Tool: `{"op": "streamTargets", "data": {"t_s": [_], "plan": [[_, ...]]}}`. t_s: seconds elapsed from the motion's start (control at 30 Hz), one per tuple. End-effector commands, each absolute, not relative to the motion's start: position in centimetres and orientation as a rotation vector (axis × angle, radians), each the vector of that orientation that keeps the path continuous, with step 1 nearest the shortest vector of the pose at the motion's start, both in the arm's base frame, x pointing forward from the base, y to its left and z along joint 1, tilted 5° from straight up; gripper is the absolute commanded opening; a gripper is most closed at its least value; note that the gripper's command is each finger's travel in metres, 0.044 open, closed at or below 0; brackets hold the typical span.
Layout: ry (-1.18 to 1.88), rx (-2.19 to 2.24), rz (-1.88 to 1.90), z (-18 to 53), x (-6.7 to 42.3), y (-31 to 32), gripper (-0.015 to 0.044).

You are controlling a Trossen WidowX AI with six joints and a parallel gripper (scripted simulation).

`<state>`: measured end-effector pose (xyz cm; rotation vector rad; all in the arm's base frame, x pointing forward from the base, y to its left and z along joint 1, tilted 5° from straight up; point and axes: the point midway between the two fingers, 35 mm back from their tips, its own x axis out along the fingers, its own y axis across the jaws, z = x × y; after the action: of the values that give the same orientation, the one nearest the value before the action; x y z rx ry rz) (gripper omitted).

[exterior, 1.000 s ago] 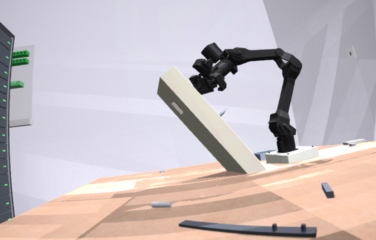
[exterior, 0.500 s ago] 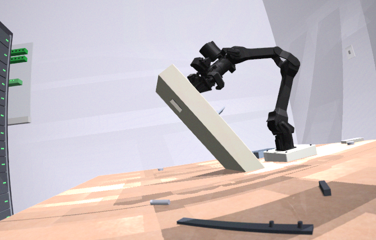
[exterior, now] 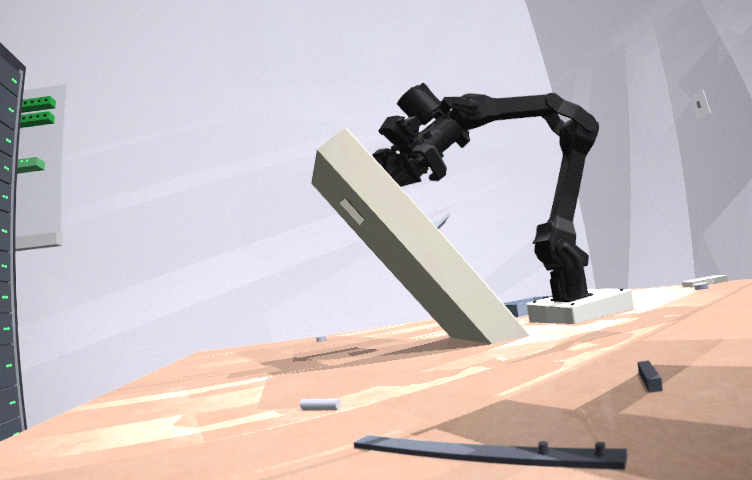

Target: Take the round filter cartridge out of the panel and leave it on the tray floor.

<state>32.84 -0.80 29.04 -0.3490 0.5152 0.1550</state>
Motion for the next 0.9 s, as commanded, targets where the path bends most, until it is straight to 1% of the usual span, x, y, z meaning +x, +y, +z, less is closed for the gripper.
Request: {"op": "streamTargets", "data": {"t_s": [0.0,0.67,0.87], "plan": [[0.52,-0.345,0.153,28.75,33.17,-0.83,0.0091],[0.519,-0.345,0.153,28.46,33.67,-0.8,0.0091],[0.513,-0.349,0.152,28.83,33.22,-0.79,0.0051]]}}
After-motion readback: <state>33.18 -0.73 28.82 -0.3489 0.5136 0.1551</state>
